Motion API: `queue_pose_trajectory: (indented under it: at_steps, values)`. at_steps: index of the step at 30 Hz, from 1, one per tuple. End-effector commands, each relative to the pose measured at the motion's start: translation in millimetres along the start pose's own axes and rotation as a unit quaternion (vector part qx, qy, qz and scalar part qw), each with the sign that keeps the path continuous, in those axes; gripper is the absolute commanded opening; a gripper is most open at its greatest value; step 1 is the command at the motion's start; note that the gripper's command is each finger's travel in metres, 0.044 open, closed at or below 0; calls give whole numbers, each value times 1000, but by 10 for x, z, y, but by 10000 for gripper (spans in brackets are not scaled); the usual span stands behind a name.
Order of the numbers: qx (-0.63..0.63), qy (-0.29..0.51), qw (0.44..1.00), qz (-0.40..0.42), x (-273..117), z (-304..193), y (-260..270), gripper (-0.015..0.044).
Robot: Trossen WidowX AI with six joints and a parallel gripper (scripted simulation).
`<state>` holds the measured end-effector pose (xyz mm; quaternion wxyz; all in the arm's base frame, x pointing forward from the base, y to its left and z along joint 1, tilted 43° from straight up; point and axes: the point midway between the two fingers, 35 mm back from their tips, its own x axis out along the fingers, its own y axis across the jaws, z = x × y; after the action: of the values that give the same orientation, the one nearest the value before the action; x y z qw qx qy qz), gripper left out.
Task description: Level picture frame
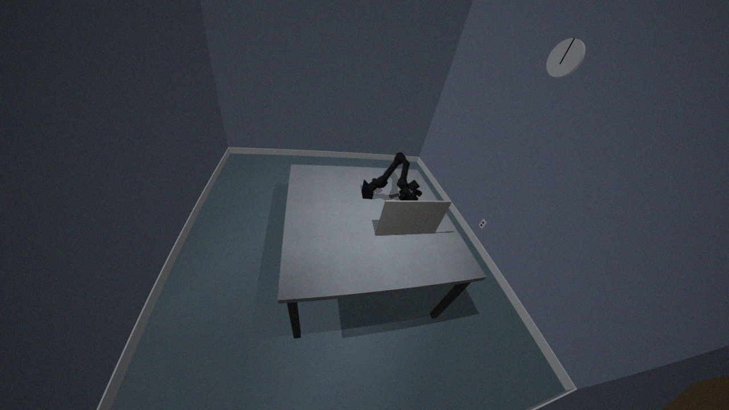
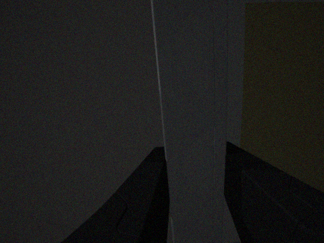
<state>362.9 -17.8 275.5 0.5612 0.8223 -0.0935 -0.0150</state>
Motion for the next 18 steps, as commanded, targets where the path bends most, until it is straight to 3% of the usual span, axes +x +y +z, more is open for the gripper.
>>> queue_pose_trajectory:
  at_steps: [1, 18]
  values:
    - [9, 0, 1000, 0, -1, -1, -2, 0]
    - [60, 1, 998, 1, 0, 1, -2, 0]
